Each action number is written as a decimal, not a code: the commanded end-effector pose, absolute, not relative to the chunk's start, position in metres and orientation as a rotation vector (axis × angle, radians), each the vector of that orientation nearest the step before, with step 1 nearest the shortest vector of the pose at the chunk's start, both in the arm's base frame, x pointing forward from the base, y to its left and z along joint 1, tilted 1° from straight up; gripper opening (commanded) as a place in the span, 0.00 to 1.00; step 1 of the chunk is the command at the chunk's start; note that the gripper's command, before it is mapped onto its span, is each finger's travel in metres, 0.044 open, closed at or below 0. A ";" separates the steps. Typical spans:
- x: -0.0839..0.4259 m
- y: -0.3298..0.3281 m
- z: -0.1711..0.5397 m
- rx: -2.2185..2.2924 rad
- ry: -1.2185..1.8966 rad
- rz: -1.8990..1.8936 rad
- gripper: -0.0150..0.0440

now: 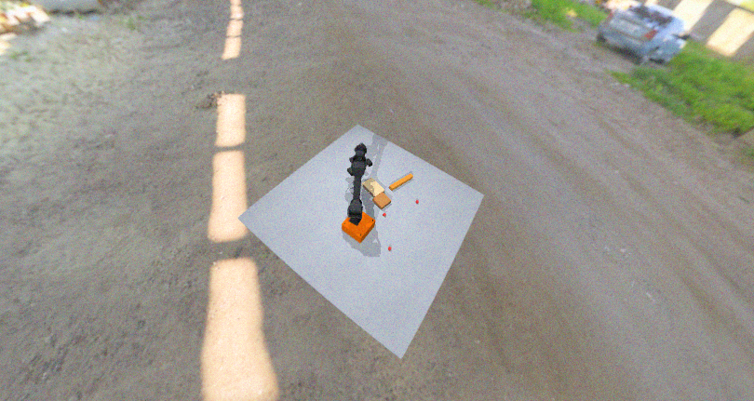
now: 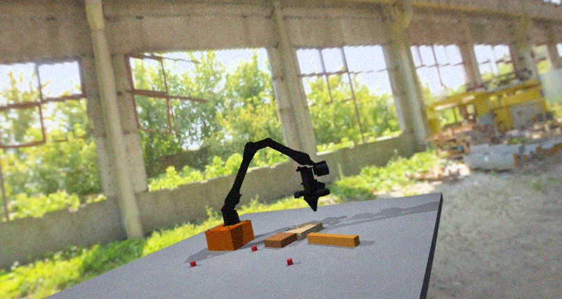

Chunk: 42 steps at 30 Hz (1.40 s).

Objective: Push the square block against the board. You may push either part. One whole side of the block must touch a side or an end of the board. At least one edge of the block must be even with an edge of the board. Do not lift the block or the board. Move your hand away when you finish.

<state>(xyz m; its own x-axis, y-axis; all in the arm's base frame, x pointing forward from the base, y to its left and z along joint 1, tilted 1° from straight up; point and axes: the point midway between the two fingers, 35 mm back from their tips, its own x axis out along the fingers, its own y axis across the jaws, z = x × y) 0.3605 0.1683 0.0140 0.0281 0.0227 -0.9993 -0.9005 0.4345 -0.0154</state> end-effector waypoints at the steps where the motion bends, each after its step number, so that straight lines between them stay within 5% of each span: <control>1: 0.362 0.162 0.012 -0.810 1.391 0.819 0.25; 42: 0.425 0.057 0.013 0.284 1.535 -0.268 0.25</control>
<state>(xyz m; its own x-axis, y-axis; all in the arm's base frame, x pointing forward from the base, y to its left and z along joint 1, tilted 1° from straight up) 0.4225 0.0643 0.0147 0.0257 0.0112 -0.9996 0.2619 0.9649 0.0175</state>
